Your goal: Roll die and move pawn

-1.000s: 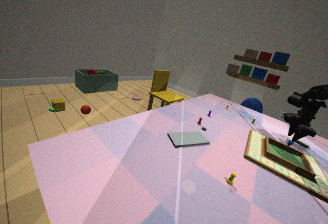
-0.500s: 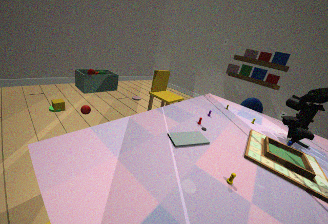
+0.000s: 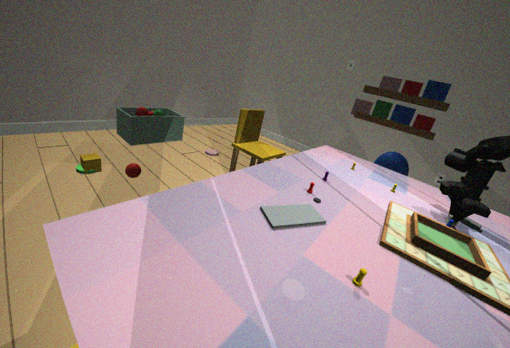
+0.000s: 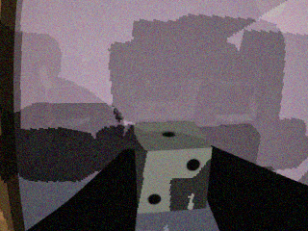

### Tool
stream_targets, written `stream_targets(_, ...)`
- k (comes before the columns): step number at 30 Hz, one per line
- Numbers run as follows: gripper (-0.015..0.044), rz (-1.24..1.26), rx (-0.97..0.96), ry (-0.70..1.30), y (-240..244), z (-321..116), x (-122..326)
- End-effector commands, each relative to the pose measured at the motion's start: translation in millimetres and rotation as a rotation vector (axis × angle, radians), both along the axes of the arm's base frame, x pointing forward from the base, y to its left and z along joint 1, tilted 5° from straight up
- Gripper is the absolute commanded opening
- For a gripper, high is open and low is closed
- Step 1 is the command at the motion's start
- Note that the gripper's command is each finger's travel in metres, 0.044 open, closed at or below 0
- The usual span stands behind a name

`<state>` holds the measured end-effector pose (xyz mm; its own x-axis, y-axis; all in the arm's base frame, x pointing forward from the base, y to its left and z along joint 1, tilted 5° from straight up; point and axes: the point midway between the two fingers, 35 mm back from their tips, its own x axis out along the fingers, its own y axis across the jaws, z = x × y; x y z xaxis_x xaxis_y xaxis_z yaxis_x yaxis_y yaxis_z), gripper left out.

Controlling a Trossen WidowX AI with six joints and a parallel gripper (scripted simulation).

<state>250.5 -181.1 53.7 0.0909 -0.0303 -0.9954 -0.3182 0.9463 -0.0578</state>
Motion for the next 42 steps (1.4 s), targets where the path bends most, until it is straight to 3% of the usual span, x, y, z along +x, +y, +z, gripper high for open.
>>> stream_targets(1, 0.0, -0.001, -0.014, -0.008, -2, 23, 1)
stream_targets(16, 0.0, -0.001, -0.013, -0.007, 12, 115, -16)
stream_targets(22, 0.0, -0.004, -0.013, -0.007, 15, 115, -15)
stream_targets(42, 0.0, -0.083, 0.004, -0.007, 103, 96, 17)
